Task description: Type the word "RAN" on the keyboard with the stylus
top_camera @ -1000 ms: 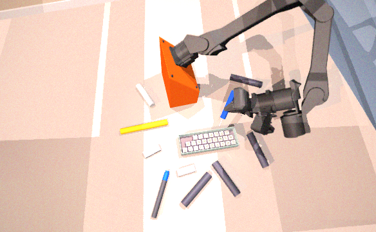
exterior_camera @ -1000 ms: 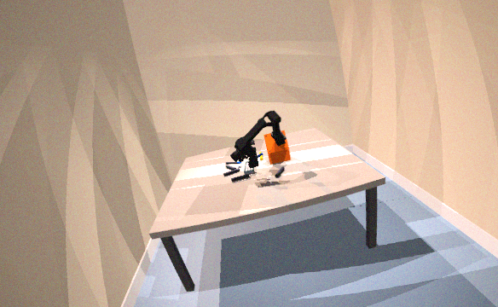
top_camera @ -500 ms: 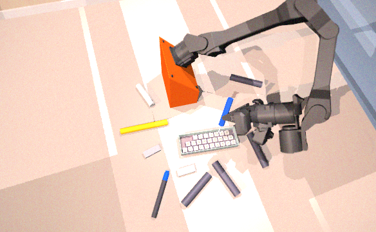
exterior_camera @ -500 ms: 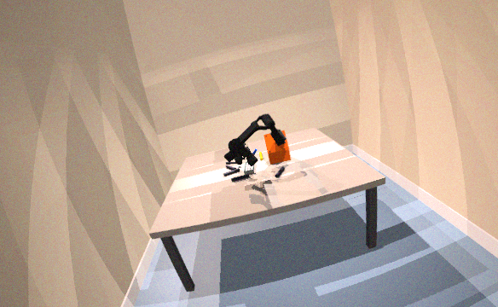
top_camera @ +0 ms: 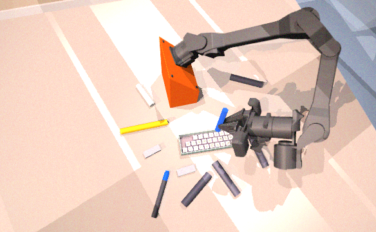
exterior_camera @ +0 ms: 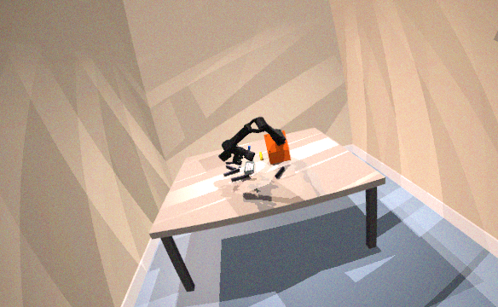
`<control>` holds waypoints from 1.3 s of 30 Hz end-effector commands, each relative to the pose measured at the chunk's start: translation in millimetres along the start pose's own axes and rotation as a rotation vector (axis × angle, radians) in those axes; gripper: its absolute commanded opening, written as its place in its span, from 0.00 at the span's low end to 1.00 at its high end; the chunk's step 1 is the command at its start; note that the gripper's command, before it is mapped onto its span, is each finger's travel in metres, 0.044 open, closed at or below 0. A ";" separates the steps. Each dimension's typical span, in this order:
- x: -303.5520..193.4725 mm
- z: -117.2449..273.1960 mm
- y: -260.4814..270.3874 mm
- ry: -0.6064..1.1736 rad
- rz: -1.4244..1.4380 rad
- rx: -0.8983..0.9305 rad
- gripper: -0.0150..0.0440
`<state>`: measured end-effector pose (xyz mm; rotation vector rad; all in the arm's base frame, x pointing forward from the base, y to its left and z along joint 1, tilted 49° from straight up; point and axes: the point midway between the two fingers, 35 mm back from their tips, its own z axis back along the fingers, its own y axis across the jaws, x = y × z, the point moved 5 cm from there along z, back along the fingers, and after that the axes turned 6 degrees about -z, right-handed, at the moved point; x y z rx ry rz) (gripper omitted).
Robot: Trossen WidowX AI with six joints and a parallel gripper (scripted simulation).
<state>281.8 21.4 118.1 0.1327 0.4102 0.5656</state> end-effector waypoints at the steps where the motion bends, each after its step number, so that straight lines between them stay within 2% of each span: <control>1: 2.0 0.4 -12.4 0.023 0.123 0.008 0.25; 9: 5.1 -3.0 -30.9 0.062 0.341 0.041 0.25; 23: 29.3 -21.8 -16.8 0.062 0.347 0.043 0.25; 39: 30.0 -22.4 -16.3 0.062 0.347 0.043 0.25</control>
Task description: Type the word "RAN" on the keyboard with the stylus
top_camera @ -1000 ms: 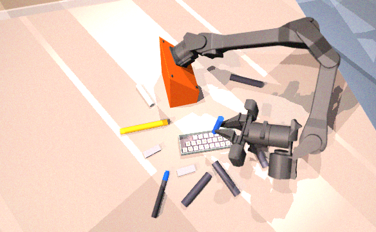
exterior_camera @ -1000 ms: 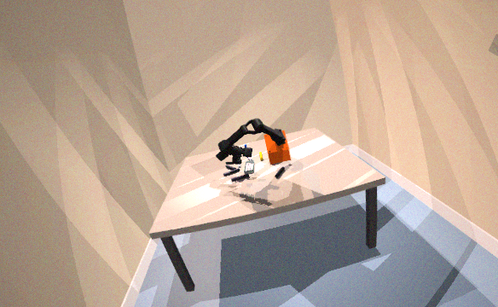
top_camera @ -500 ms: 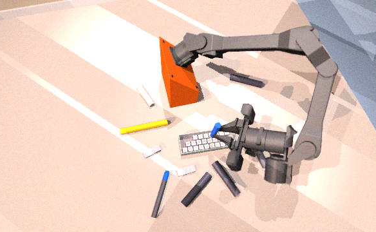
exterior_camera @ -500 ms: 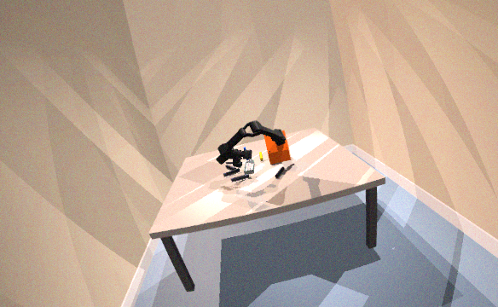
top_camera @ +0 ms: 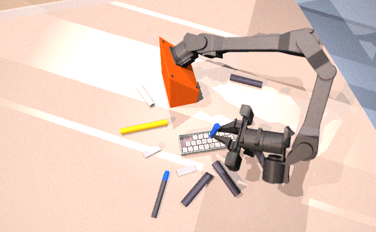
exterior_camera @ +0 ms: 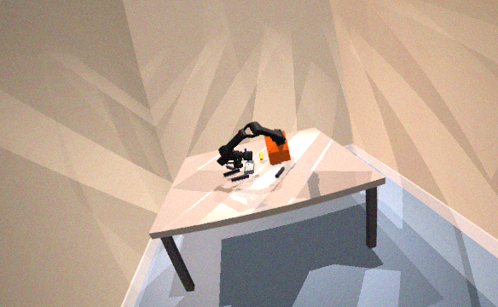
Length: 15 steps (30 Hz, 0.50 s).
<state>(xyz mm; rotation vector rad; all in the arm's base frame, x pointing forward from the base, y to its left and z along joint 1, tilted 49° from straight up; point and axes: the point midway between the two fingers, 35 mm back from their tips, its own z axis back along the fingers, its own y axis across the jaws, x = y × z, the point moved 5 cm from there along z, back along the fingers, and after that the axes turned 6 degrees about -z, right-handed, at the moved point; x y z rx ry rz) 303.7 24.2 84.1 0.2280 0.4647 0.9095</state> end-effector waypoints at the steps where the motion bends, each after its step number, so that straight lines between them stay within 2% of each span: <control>1: 0.1 -0.4 -0.1 -0.003 -0.004 0.003 0.25; 4: 1.2 0.4 -1.8 -0.003 -0.004 0.002 0.39; 15: 2.1 1.0 -3.0 -0.004 -0.004 0.002 0.39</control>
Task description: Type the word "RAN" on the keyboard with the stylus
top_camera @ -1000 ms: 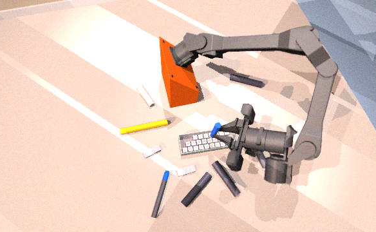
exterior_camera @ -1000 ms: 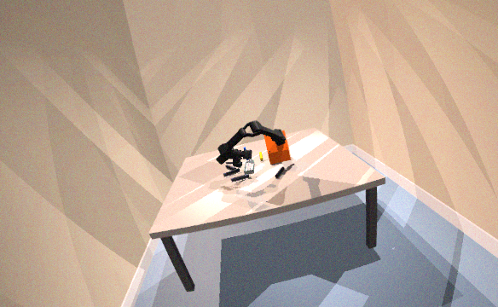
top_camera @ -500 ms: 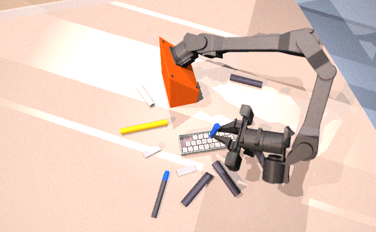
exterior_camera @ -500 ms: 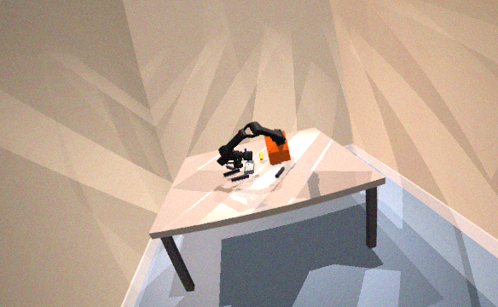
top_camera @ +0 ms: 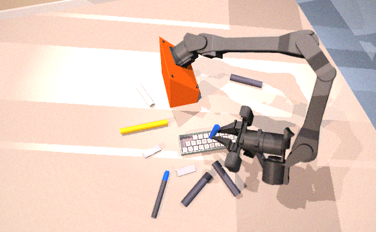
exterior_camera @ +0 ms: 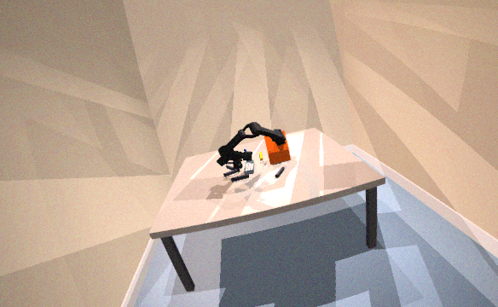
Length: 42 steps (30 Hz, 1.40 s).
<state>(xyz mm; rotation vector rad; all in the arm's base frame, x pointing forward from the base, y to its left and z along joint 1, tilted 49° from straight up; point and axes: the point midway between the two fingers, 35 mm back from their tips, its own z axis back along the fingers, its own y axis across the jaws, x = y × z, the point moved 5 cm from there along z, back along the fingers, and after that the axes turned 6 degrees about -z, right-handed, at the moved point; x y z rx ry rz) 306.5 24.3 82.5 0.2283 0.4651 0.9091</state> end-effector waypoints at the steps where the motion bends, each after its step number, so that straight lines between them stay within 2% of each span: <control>1: 0.0 1.1 -0.5 -0.004 -0.004 0.001 0.39; 42: 10.1 -5.5 2.2 -0.004 -0.004 0.001 0.39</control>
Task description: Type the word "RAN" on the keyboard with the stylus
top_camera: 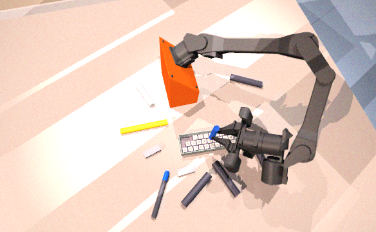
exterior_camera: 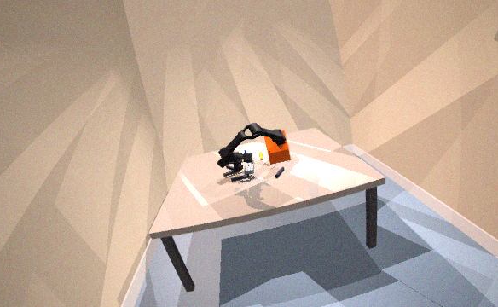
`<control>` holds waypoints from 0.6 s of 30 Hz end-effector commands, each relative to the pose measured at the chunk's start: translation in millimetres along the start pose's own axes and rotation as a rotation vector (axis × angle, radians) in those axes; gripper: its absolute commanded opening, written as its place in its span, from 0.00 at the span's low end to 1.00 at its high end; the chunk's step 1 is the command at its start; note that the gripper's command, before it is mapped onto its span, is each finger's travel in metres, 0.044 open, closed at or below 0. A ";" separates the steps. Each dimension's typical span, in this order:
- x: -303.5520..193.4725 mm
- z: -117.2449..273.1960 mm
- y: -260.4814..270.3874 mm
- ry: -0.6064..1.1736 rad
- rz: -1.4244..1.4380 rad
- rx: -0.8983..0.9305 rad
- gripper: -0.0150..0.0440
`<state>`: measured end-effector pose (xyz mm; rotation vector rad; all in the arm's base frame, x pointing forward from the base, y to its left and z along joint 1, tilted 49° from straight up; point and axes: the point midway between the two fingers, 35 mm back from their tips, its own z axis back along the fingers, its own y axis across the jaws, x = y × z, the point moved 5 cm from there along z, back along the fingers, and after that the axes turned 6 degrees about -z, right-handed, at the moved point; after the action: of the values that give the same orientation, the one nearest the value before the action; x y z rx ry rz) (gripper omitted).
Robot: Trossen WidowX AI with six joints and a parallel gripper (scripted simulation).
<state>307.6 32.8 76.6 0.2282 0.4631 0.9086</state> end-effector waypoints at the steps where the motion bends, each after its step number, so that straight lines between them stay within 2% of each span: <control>1: 1.5 -1.1 0.3 -0.002 -0.003 0.002 0.39; 18: 7.7 -4.7 0.9 -0.002 -0.003 0.002 0.39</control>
<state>308.6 38.2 71.8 0.2279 0.4639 0.9089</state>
